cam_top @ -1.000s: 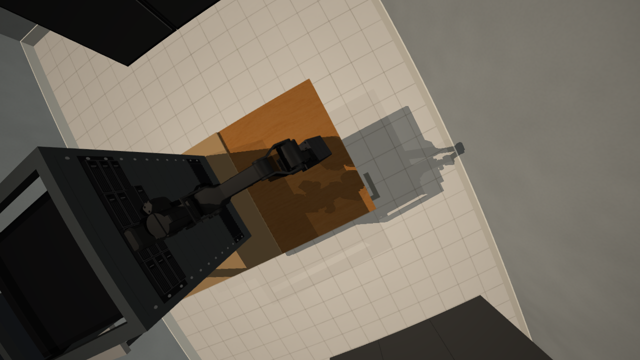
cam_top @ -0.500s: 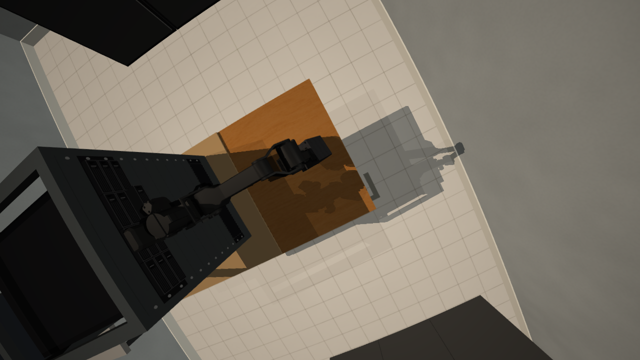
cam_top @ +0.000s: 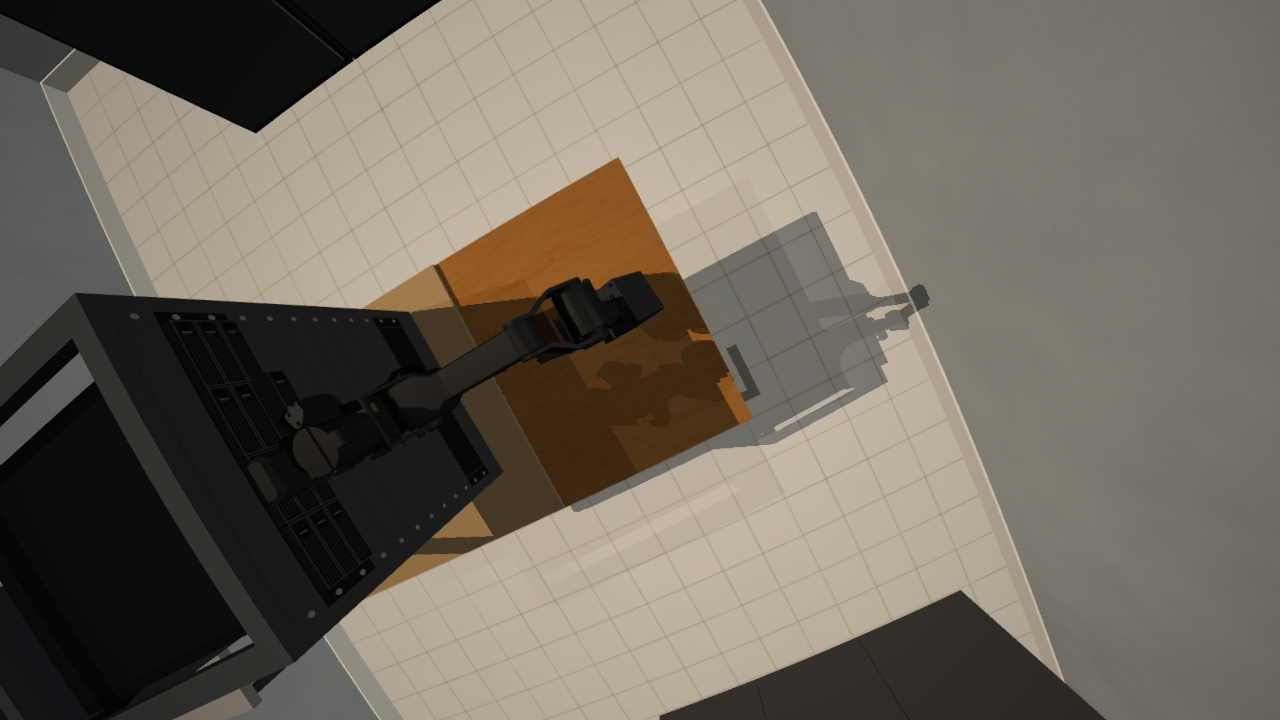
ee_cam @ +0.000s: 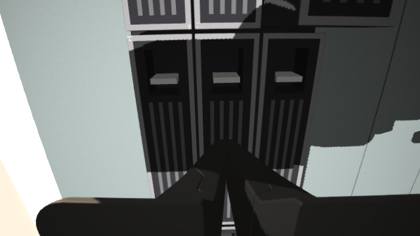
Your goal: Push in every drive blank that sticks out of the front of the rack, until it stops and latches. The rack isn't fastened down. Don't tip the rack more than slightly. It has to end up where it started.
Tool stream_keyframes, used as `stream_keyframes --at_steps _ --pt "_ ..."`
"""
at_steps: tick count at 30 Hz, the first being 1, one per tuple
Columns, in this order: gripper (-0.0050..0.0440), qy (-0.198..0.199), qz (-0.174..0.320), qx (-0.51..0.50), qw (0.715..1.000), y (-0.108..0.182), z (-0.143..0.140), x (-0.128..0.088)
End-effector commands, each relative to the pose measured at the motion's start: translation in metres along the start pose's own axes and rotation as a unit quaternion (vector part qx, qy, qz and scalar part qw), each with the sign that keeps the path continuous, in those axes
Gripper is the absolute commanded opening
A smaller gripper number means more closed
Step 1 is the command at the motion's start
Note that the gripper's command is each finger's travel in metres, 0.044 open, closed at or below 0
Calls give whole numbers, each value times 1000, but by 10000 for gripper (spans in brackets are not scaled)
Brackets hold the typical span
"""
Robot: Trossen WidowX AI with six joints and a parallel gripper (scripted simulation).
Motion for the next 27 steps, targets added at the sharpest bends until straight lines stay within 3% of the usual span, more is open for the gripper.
stream_keyframes --at_steps 1,13,27 --pt "-50 -15 1 -2 1000 1 10 1" --pt "-50 -15 1 -2 1000 1 10 -3" --pt "-50 -15 1 -2 1000 1 8 -56"
Point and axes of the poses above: the point midway between the two fingers, 35 mm back from their tips, its own x axis out along the fingers, its own z axis across the jaws, y = z × x, the point moved 10 cm from there along -x, back along the fingers, and after that the axes turned 1 degree about x, right-handed, at the moved point
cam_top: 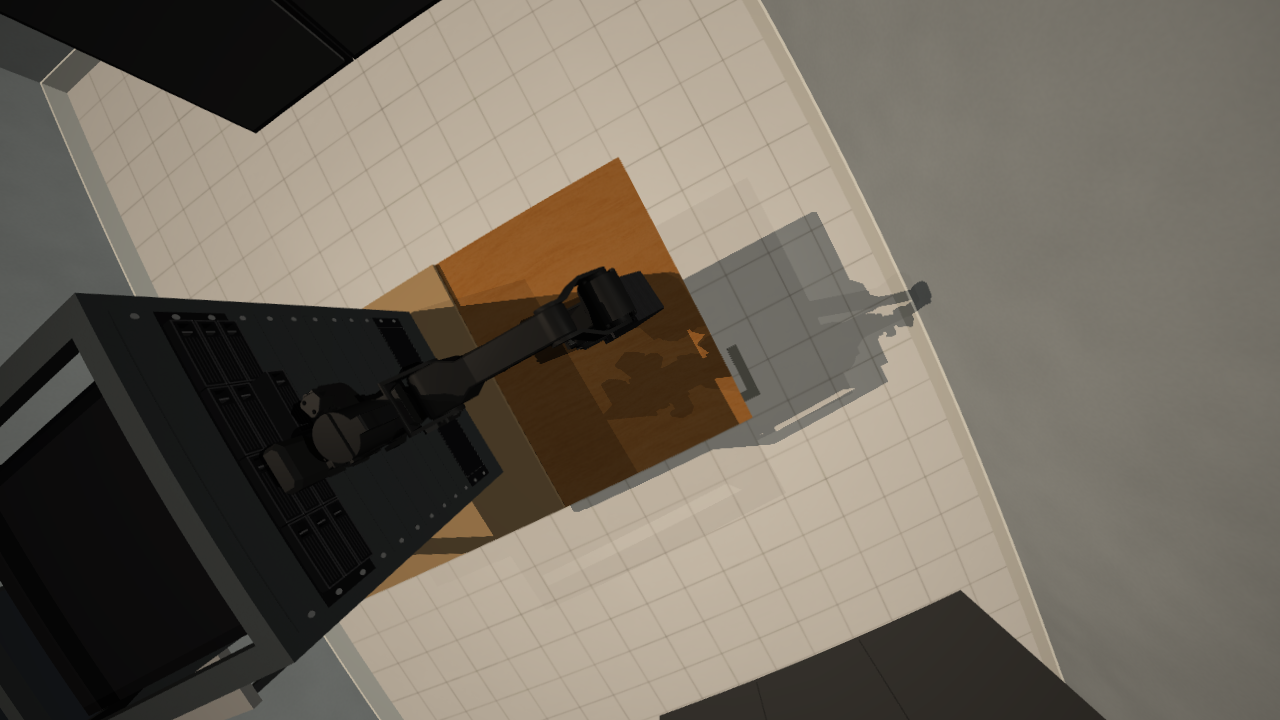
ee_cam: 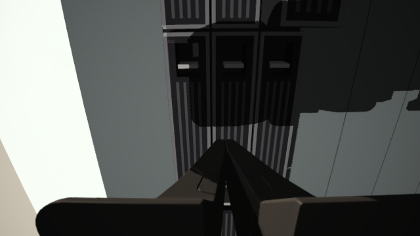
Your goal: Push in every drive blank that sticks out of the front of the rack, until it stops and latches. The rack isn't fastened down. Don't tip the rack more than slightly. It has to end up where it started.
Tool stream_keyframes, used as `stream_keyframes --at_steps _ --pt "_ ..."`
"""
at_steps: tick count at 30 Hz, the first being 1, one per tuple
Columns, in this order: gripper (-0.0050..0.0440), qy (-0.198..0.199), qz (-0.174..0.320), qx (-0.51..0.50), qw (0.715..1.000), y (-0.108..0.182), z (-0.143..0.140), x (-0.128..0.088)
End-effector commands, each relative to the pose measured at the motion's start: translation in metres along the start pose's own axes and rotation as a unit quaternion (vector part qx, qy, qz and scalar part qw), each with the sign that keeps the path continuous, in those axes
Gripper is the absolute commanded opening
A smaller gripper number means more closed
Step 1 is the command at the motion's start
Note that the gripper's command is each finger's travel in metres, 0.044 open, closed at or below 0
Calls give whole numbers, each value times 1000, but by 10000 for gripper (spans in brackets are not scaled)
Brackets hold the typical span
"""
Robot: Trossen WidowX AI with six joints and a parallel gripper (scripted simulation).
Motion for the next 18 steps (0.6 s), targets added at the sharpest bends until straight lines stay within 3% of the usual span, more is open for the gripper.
stream_keyframes --at_steps 1,10,18 --pt "-50 -8 0 1 1000 0 4 -20" --pt "-50 -8 0 1 1000 0 0 -23" --pt "-50 -8 0 1 1000 -1 -32 -30"
Point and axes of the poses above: the point midway between the two fingers, 35 mm back from their tips, its own x axis out along the fingers, its own z axis across the jaws, y = z × x, the point moved 10 cm from there along -x, back along the fingers, and after that the axes turned 1 degree about x, right-handed, at the moved point
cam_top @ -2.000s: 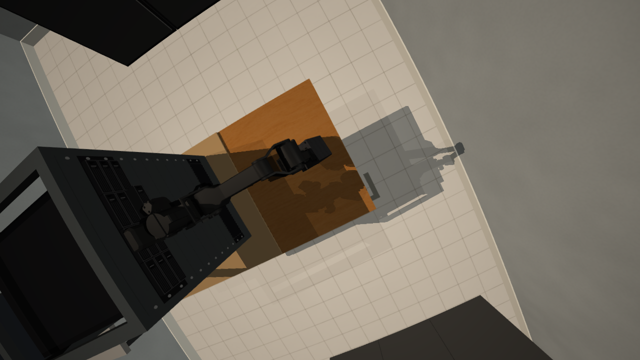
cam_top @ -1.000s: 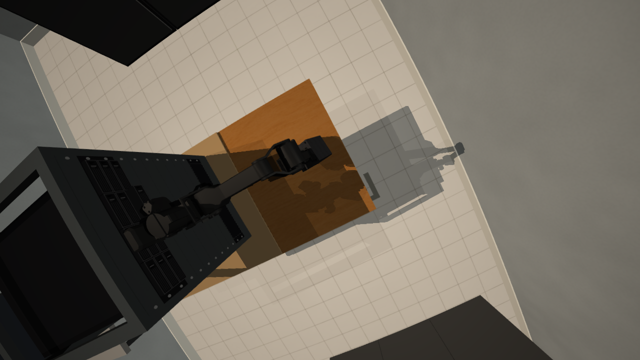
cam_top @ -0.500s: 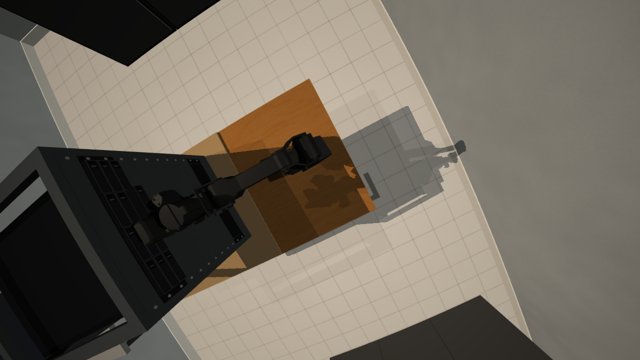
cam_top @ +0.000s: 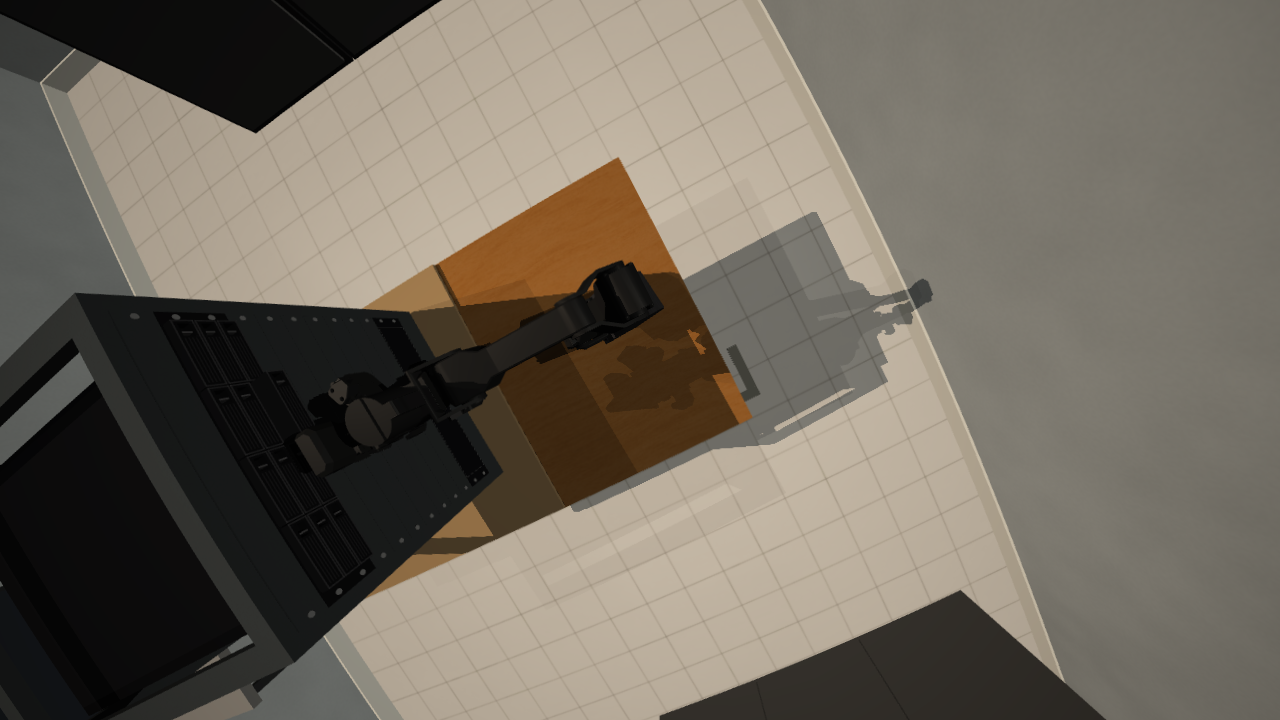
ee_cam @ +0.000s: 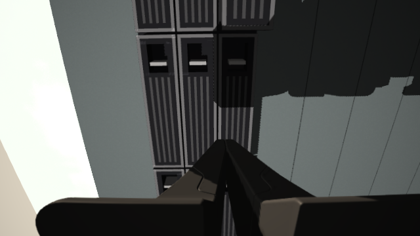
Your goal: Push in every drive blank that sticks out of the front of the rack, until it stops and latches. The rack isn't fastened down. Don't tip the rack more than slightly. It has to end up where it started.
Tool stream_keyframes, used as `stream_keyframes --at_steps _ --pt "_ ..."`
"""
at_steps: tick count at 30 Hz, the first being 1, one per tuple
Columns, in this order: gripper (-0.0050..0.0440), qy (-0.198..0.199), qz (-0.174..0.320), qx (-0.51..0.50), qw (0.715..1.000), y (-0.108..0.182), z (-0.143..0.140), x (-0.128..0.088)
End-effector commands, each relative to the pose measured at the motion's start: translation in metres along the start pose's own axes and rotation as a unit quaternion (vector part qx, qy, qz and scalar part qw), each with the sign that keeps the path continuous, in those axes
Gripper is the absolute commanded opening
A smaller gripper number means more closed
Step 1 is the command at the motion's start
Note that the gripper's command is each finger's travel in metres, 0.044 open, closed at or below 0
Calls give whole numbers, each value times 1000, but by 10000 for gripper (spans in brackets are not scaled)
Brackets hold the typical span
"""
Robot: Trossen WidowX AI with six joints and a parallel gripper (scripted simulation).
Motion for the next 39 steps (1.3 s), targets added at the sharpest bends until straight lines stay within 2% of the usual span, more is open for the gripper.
stream_keyframes --at_steps 1,9,14,39 --pt "-50 -9 1 0 1000 0 -11 -7" --pt "-50 -9 1 0 1000 0 -13 -4" --pt "-50 -9 1 0 1000 0 -12 9" --pt "-50 -9 1 0 1000 0 -12 9"
Point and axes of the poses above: the point midway between the two fingers, 35 mm back from their tips, its own x axis out along the fingers, its own z axis across the jaws, y = z × x, the point moved 10 cm from there along -x, back along the fingers, and after that the axes turned 1 degree about x, right-handed, at the moved point
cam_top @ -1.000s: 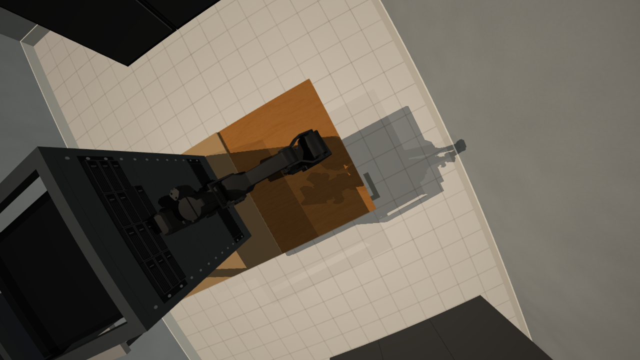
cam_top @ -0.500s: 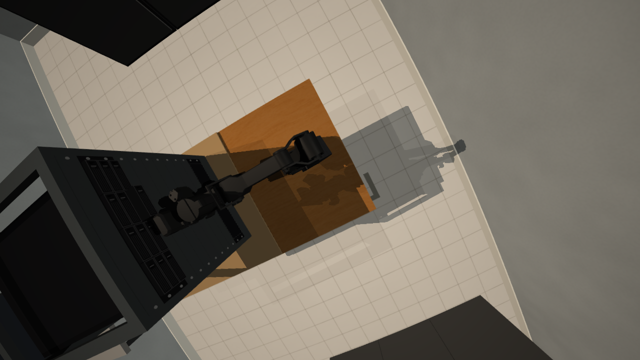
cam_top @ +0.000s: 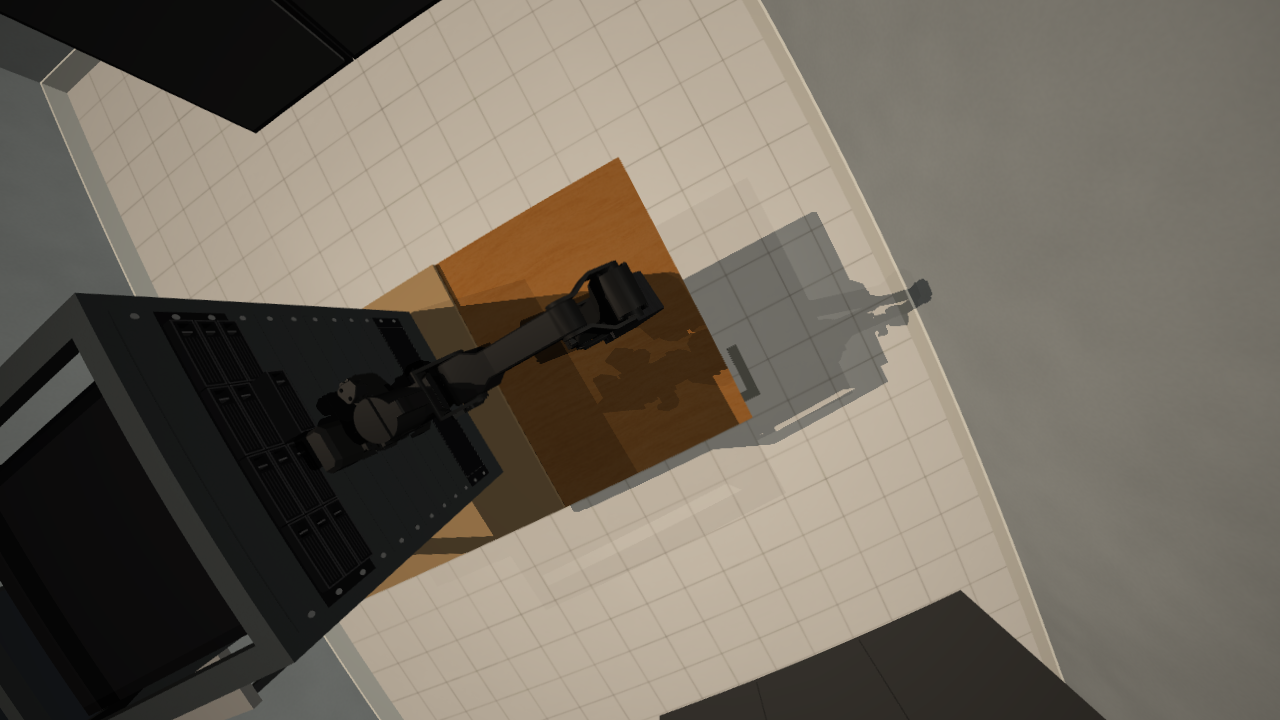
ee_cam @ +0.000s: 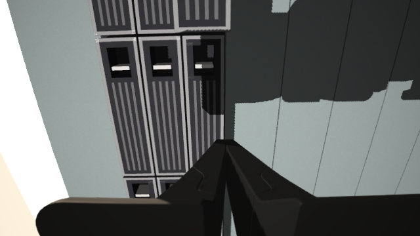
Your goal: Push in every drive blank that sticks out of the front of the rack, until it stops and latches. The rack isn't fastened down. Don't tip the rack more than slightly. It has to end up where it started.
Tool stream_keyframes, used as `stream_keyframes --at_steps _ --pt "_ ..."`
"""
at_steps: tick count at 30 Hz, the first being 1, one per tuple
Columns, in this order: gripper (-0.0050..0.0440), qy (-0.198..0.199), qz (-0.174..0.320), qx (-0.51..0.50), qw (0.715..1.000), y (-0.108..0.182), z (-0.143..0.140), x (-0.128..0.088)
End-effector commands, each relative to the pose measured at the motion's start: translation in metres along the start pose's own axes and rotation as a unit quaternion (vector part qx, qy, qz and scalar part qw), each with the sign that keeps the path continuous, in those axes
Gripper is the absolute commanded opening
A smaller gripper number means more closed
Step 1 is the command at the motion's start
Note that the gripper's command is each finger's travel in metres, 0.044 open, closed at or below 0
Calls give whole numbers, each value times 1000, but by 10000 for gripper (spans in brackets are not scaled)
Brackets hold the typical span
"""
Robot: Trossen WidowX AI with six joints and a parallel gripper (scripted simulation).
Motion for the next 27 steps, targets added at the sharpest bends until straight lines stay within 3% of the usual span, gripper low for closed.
stream_keyframes --at_steps 1,27 --pt "-50 -14 1 -2 1000 1 9 -1" --pt "-50 -10 0 -30 999 1 6 -4"
Point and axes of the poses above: the point midway between the two fingers, 35 mm back from their tips, its own x axis out along the fingers, its own z axis across the jaws, y = z × x, the point moved 10 cm from there along -x, back along the fingers, and after that the axes turned 1 degree about x, right-handed, at the moved point
